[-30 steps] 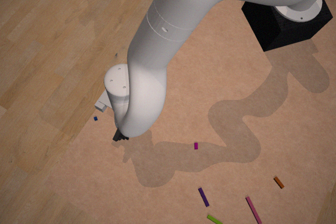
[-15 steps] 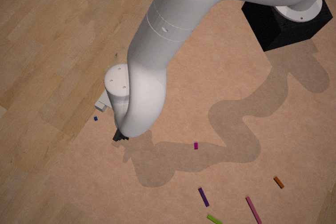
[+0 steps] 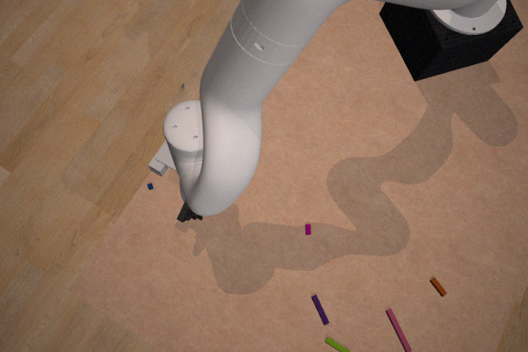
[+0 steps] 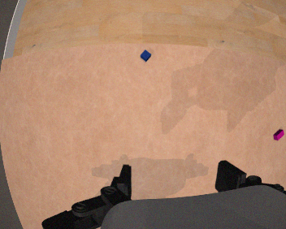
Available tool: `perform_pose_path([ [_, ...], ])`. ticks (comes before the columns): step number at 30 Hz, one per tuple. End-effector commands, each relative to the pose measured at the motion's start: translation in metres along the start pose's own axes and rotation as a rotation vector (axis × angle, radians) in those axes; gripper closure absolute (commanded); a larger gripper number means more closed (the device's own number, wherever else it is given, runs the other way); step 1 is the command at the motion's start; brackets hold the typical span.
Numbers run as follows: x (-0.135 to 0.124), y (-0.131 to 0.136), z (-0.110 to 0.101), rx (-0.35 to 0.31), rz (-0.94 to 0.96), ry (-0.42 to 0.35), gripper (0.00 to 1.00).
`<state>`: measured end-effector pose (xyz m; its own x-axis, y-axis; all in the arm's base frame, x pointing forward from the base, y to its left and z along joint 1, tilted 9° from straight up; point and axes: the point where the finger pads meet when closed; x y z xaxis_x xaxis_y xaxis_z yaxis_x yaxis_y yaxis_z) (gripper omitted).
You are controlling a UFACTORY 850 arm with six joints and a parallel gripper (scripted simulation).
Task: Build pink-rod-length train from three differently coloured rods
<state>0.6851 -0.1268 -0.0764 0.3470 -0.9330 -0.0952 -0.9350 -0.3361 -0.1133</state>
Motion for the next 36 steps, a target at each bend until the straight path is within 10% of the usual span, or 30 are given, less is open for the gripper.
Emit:
perform_pose_path([
  [1, 0.001, -0.001, -0.001, 0.002, 0.0, 0.001, 0.0],
  [22, 0.002, -0.001, -0.001, 0.002, -0.027, 0.001, 0.0],
  [36, 0.023, -0.007, -0.001, 0.005, -0.409, -0.001, 0.0],
])
Point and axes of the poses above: the point where the finger pads meet when closed, its own z axis out along the fingers, its own y axis across the jaws, x = y × z, and after that the axes turned 9 degrees about -z, right-handed
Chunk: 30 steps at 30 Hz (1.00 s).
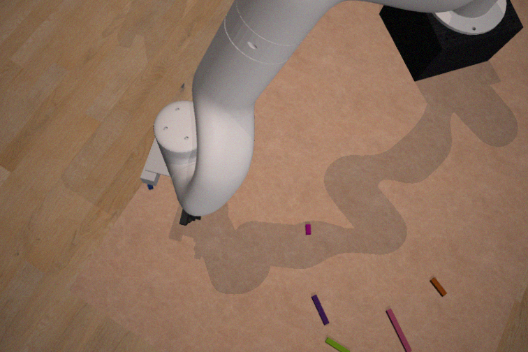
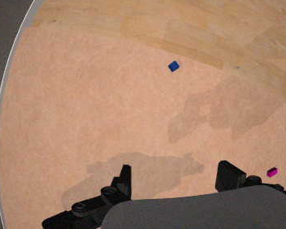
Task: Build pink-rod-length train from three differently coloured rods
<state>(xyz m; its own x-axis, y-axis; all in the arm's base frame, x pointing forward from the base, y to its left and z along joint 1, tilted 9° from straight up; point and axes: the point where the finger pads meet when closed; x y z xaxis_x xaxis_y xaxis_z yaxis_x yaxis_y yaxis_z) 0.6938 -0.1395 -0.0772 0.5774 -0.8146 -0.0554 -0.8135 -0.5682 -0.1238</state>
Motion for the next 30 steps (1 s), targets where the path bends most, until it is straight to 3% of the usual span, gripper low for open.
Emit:
perform_pose_path([
  [1, 0.01, -0.001, -0.001, 0.016, -0.167, -0.006, 0.0],
  [30, 0.053, 0.006, -0.003, 0.021, -0.945, 0.0, 0.0],
])
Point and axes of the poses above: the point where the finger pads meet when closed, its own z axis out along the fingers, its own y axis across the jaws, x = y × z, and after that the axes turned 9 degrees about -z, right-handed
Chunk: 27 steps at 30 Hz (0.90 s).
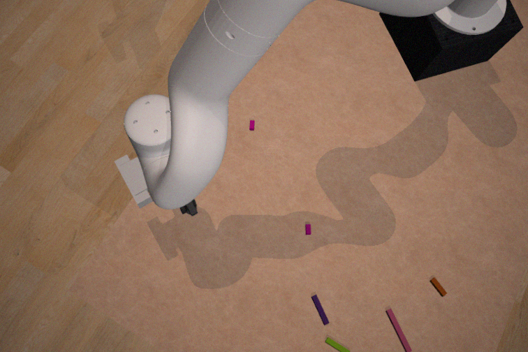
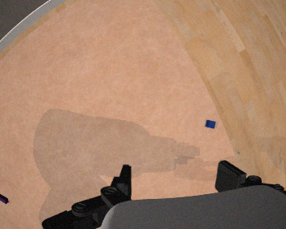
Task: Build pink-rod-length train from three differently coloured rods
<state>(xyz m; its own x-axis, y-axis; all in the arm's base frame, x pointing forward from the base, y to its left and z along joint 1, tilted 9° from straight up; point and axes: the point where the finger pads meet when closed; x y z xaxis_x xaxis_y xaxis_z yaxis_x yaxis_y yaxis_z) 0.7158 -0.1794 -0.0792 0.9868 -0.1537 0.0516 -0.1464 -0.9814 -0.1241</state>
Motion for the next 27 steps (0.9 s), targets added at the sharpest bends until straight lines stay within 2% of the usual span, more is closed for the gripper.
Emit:
perform_pose_path([
  [1, 0.005, 0.006, -0.002, 0.02, -0.139, 0.008, 0.0],
  [17, 0.017, 0.028, -0.003, 0.018, -0.591, 0.012, 0.0],
  [19, 0.017, 0.028, -0.003, 0.018, -0.591, 0.012, 0.0],
  [20, 0.019, 0.032, -0.003, 0.017, -0.667, 0.012, 0.0],
  [27, 0.023, 0.041, -0.004, 0.015, -0.851, 0.013, 0.0],
])
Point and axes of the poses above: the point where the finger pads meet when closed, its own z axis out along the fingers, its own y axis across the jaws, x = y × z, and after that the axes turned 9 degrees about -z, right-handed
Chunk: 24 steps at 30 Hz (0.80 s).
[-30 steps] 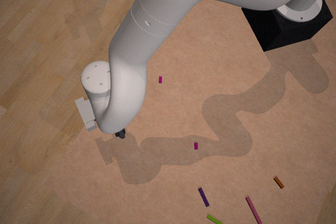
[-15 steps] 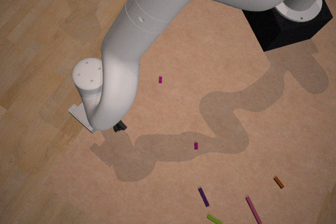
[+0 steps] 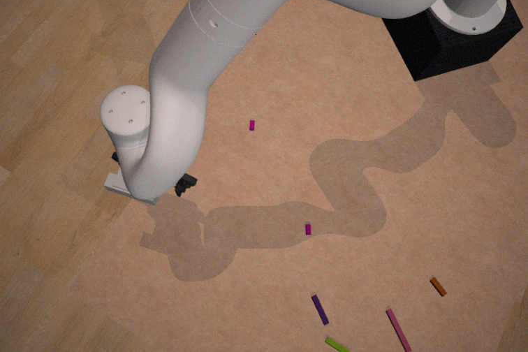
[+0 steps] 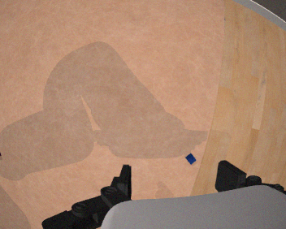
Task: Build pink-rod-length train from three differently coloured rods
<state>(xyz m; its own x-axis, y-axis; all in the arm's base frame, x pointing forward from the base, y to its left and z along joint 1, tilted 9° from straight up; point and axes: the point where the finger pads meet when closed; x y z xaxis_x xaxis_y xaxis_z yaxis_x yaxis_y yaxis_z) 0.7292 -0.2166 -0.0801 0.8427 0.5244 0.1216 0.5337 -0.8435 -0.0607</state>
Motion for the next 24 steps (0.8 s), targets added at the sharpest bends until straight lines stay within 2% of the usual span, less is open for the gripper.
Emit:
perform_pose_path([
  [1, -0.002, 0.009, -0.002, 0.009, -0.167, 0.015, 0.0],
  [7, -0.005, 0.018, -0.003, 0.007, -0.332, 0.015, 0.0],
  [9, -0.005, 0.018, -0.003, 0.007, -0.332, 0.015, 0.0],
  [18, -0.01, 0.032, -0.005, 0.004, -0.609, 0.013, 0.0],
  [24, -0.012, 0.035, -0.005, 0.003, -0.664, 0.013, 0.0],
])
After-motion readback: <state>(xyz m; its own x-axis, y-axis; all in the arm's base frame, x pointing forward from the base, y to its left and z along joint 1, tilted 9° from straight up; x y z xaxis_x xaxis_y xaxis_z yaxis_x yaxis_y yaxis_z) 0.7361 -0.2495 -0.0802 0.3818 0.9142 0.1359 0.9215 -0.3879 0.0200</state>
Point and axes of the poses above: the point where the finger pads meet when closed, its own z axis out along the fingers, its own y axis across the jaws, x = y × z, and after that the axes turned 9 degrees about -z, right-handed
